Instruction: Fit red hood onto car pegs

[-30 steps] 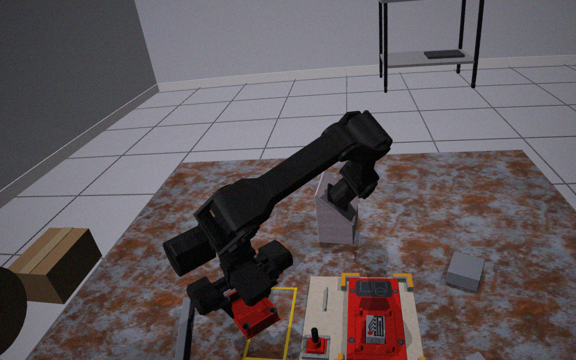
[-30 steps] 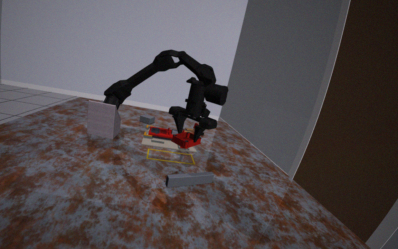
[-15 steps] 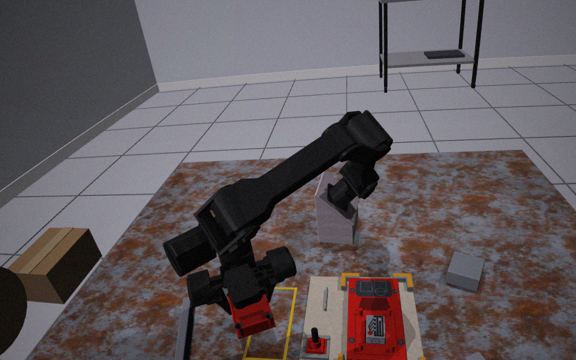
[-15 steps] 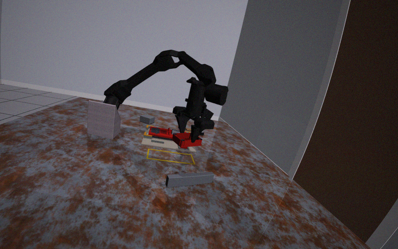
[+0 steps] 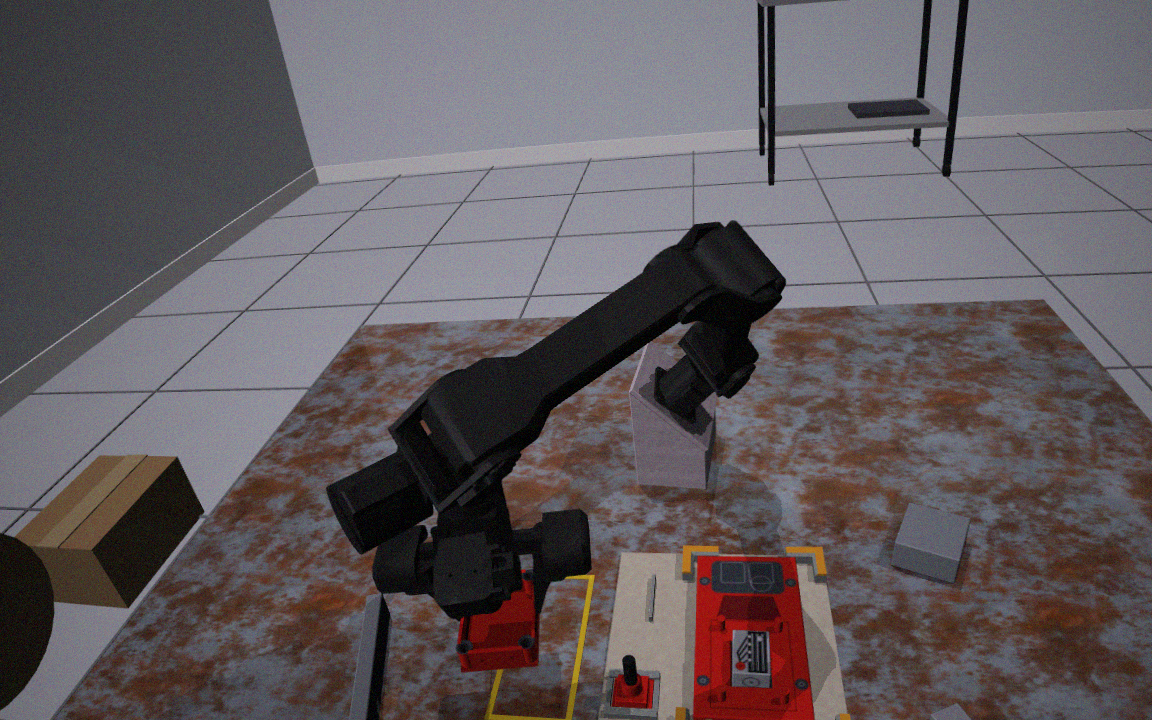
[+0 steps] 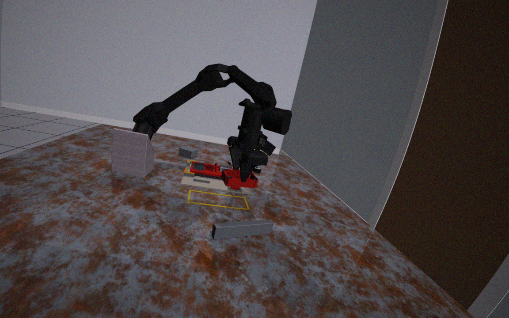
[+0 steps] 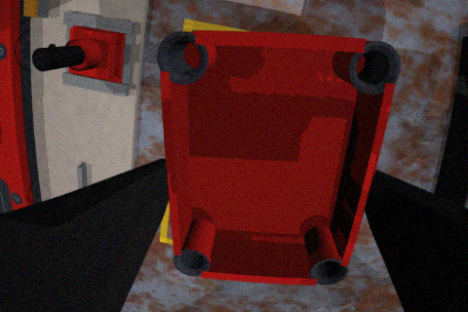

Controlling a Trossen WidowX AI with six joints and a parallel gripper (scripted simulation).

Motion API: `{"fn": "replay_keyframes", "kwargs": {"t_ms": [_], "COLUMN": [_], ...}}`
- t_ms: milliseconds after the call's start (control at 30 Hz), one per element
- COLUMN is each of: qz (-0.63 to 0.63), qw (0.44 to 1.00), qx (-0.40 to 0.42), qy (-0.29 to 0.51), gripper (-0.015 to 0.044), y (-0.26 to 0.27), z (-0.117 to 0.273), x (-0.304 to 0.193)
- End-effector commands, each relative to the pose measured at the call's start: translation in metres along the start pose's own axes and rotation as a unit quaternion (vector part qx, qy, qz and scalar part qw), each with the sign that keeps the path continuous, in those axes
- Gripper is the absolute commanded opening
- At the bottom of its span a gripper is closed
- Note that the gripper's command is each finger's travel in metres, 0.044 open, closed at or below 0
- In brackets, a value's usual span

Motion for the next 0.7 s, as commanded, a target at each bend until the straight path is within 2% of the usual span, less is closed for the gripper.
{"fn": "replay_keyframes", "kwargs": {"t_ms": [0,667], "qz": [-0.037,-0.229], "qw": [0.999,0.974], "qx": [0.001,0.001], "qy": [-0.001,-0.001], "gripper": [0.0000,0.0000], "y": [0.0005,0.0011], "z": [0.0006,0.0009], "x": [0.0008,0.0015]}}
Point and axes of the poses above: the point midway between the two fingers, 35 mm back from their tips, its own z axis back along the fingers, its own y axis across the jaws, x = y × z, the point moved 10 cm from there along z, back along the fingers, and after that the axes turned 10 degrees about -z, right-handed, at the moved point
